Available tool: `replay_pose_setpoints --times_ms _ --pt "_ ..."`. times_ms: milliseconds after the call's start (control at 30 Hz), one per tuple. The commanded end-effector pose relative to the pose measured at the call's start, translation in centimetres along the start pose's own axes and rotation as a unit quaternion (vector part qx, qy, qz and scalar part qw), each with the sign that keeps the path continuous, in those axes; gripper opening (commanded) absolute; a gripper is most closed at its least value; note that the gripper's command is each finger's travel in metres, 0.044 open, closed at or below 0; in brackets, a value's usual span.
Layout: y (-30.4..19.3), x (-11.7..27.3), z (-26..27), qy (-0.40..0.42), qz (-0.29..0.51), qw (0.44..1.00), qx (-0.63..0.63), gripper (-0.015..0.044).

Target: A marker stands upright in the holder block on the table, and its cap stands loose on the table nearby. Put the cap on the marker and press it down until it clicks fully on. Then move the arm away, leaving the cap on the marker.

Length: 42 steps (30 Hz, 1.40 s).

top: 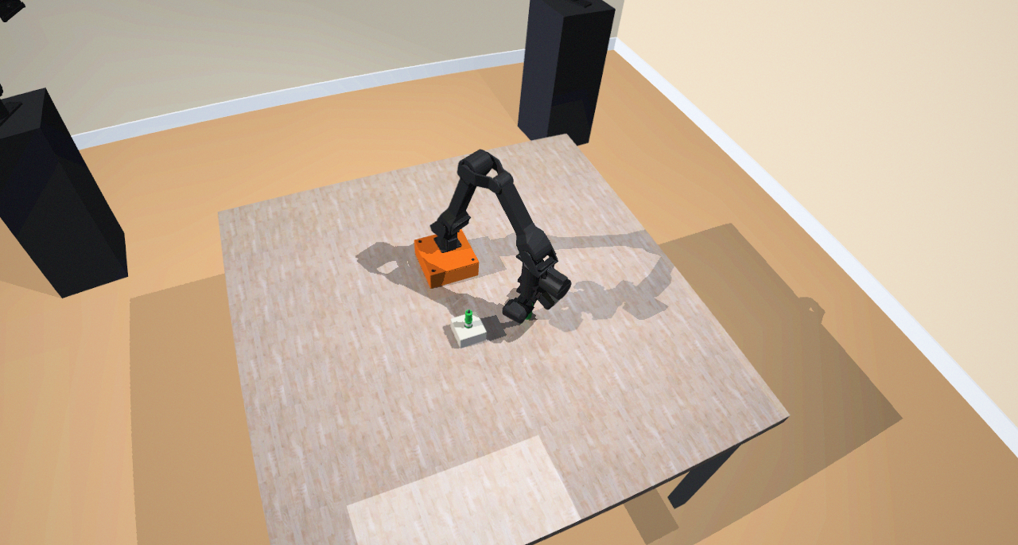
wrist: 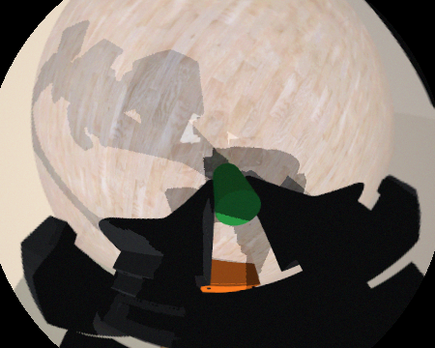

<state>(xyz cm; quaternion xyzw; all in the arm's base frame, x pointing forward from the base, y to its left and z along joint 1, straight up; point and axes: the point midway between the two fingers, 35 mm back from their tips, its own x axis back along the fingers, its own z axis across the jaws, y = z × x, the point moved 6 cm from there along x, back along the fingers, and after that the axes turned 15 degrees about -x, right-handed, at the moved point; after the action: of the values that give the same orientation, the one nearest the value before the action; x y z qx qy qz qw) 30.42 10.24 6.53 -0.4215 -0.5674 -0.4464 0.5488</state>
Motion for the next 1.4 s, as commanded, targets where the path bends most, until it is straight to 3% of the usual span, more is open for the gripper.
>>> replay_pose_setpoints --times_ms 0,567,1367 --pt "0.3 1.2 0.1 0.002 -0.004 1.0 0.001 0.0" --pt "0.1 5.3 0.0 -0.002 0.007 1.0 0.002 0.0" --pt "-1.5 8.3 -8.0 -0.004 0.005 1.0 0.003 0.0"
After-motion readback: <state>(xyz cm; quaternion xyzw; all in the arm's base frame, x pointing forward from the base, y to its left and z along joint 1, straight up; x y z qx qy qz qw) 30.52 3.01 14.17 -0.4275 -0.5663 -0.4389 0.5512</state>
